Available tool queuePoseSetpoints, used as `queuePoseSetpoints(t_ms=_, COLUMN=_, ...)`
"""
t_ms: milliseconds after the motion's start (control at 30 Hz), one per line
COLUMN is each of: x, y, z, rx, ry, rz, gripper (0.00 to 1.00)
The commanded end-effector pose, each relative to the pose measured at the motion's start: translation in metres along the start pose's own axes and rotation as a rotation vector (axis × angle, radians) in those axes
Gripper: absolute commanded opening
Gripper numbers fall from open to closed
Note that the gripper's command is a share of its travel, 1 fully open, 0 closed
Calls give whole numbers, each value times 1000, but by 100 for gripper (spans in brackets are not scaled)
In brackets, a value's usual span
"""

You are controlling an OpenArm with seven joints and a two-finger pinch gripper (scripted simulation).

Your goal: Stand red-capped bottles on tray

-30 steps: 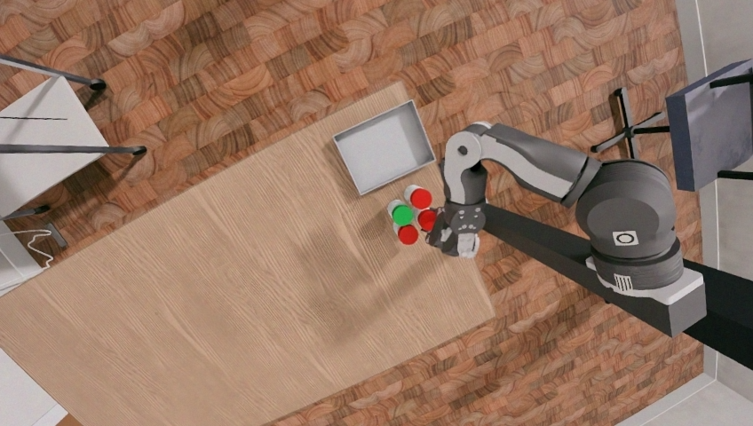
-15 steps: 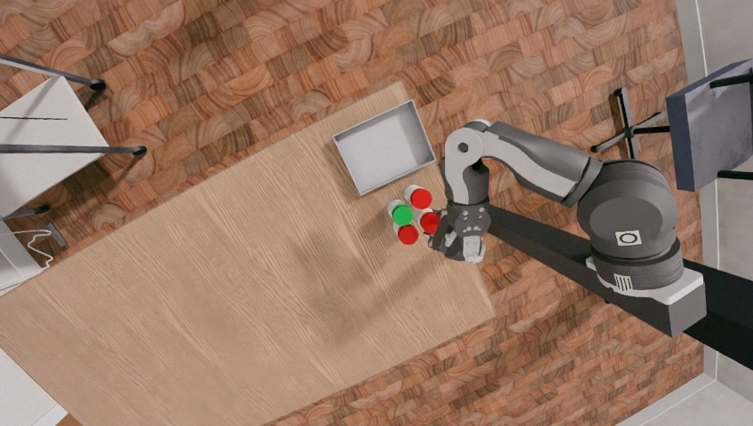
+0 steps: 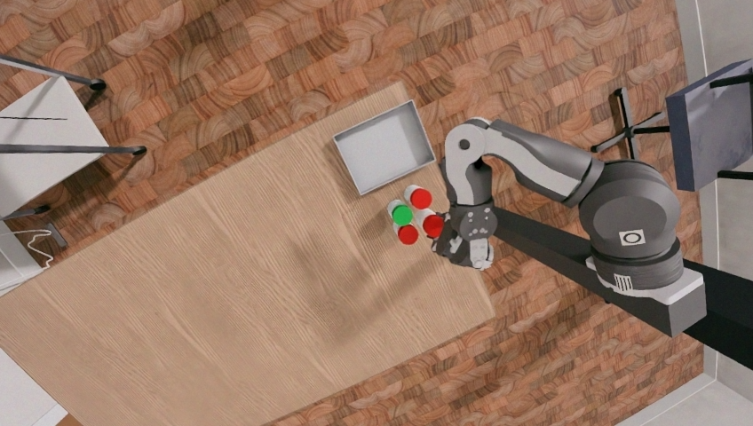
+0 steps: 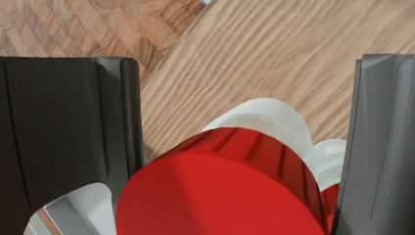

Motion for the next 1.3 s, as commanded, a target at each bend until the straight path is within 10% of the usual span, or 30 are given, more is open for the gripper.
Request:
queuePoseSetpoints(t_ms=0, x=-1, y=1, z=-2, rx=-3, ry=-2, rz=3, gripper=0)
queuePoseSetpoints(t_ms=1267, x=-3, y=-1, z=-54, rx=-2, ry=-1, rz=1, gripper=0)
Point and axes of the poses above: the point where the finger pads meet when closed, its own z axis out along the fingers, its own y axis across the jaws, x = y × z, the point moved 6 cm from there along -z, back along the fingers, and after that the axes turned 6 degrees about -z, right-handed, at the moved point
